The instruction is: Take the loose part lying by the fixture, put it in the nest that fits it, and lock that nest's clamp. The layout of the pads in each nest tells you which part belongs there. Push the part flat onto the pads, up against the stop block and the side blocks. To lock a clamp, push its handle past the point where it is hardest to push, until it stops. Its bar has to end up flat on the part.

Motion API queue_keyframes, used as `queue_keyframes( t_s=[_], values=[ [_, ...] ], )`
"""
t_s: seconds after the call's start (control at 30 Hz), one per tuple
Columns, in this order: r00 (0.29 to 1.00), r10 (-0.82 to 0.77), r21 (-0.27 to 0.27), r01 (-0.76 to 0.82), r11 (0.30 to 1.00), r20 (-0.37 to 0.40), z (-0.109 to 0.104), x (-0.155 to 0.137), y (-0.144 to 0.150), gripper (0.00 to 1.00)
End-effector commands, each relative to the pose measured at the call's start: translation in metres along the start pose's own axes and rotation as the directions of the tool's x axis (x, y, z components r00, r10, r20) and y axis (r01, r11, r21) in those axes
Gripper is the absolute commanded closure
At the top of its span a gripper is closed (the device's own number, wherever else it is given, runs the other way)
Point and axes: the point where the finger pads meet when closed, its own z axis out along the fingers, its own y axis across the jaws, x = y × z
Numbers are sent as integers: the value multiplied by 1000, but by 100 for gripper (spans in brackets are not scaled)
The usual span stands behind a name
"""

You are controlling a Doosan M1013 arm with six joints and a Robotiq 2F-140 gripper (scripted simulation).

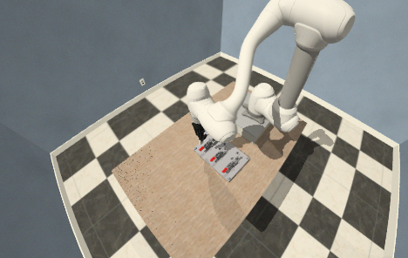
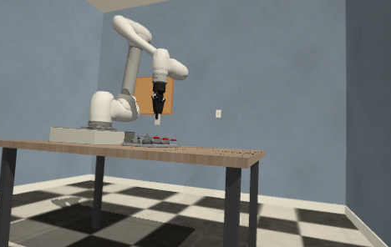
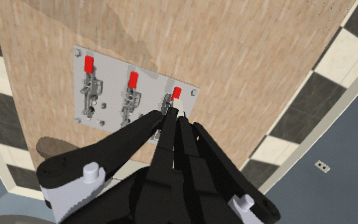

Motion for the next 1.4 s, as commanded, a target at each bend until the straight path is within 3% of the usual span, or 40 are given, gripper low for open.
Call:
queue_keyframes(
  t_s=[0.0,0.83,0.87,1.37],
  values=[
    [1000,0,0,0,1000,0,0,0,0,90],
    [1000,0,0,0,1000,0,0,0,0,90],
    [1000,0,0,0,1000,0,0,0,0,0],
    [1000,0,0,0,1000,0,0,0,0,0]
  ],
)
